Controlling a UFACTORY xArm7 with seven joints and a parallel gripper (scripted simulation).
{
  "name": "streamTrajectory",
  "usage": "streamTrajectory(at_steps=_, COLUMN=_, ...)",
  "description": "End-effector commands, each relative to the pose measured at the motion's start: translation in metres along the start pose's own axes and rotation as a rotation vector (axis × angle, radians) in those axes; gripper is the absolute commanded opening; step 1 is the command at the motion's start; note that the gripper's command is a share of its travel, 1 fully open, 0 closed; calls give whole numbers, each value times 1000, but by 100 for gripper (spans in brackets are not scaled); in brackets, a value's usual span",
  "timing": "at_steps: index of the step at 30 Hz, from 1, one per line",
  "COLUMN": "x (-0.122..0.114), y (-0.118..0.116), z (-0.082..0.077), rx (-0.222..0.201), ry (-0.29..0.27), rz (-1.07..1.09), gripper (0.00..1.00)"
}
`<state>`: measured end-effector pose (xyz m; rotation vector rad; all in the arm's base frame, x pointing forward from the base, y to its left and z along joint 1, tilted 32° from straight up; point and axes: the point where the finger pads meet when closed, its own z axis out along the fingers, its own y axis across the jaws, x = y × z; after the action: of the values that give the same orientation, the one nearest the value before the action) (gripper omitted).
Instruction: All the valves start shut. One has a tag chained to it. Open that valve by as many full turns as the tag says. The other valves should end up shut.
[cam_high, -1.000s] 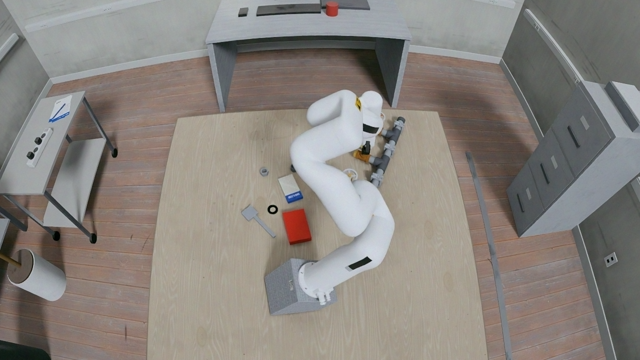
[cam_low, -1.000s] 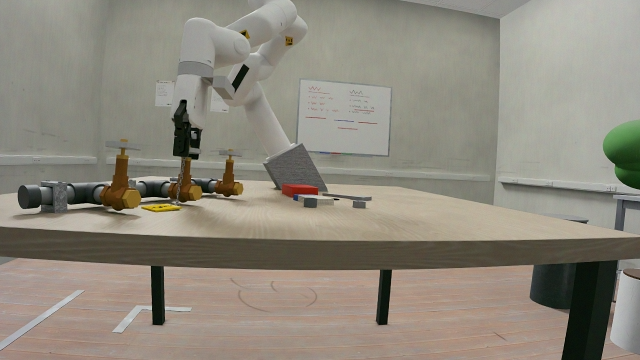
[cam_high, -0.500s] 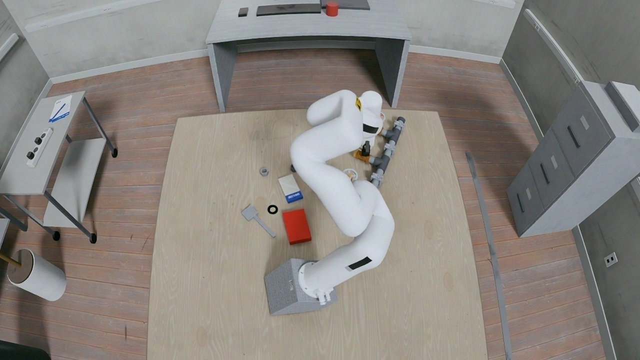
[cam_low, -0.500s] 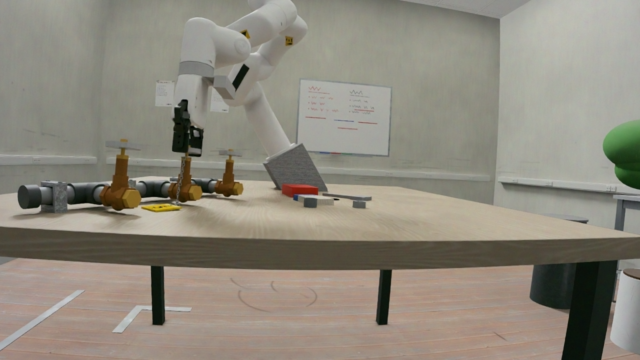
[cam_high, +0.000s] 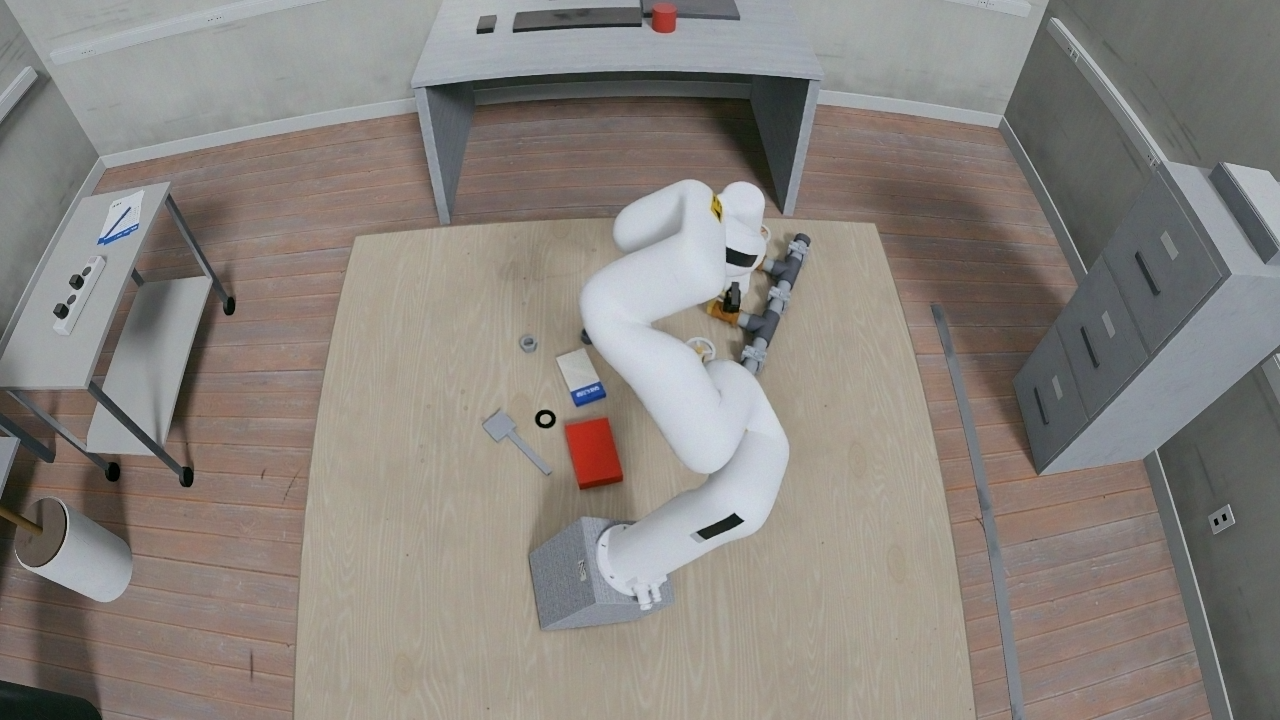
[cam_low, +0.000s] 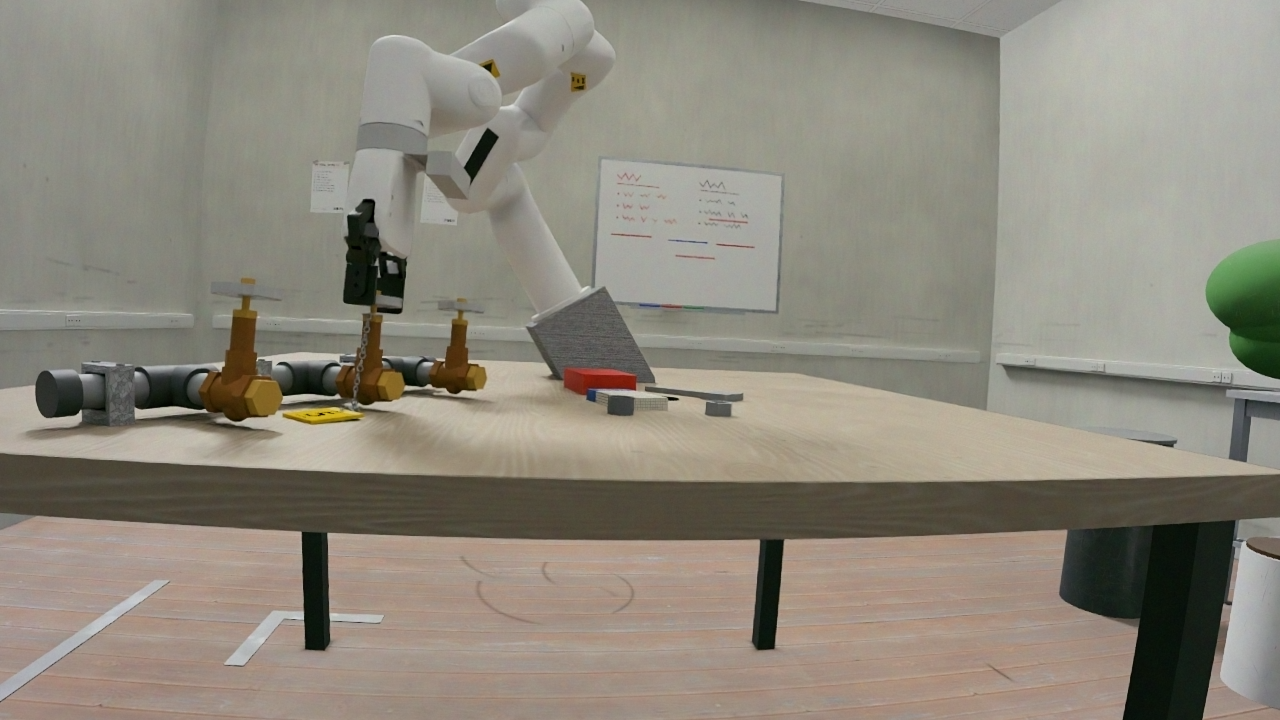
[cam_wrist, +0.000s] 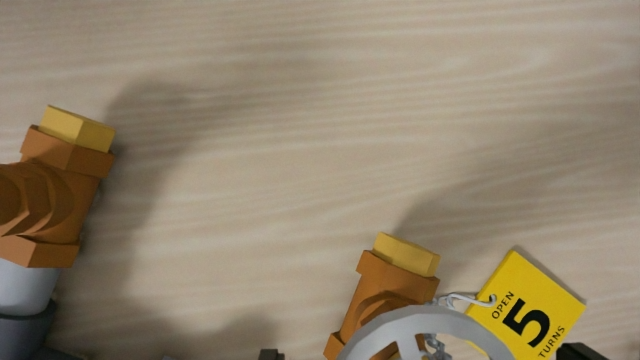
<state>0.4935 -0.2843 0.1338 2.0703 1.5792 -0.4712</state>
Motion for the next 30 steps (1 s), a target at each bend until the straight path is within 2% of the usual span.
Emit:
streamTrajectory(at_steps=1, x=0, y=2, z=-2, rx=-5, ry=0, rz=27, gripper=100)
streamTrajectory(at_steps=5, x=0, y=2, z=-2, rx=-5, ry=0, rz=59, gripper=100)
streamTrajectory(at_steps=10, x=0, y=2, z=-2, rx=-5, ry=0, rz=204, gripper=100)
streamTrajectory(at_steps=18, x=0, y=2, z=-2, rx=-5, ry=2, rz=615, gripper=100)
streamTrajectory(at_steps=20, x=0, y=2, z=-2, rx=-5, ry=2, rz=615, gripper=100)
streamTrajectory(at_steps=22, x=0, y=2, z=-2, rx=-5, ry=2, rz=783, gripper=100)
streamTrajectory(at_steps=30, x=0, y=2, z=-2, rx=-12, ry=17, rz=1169, gripper=100)
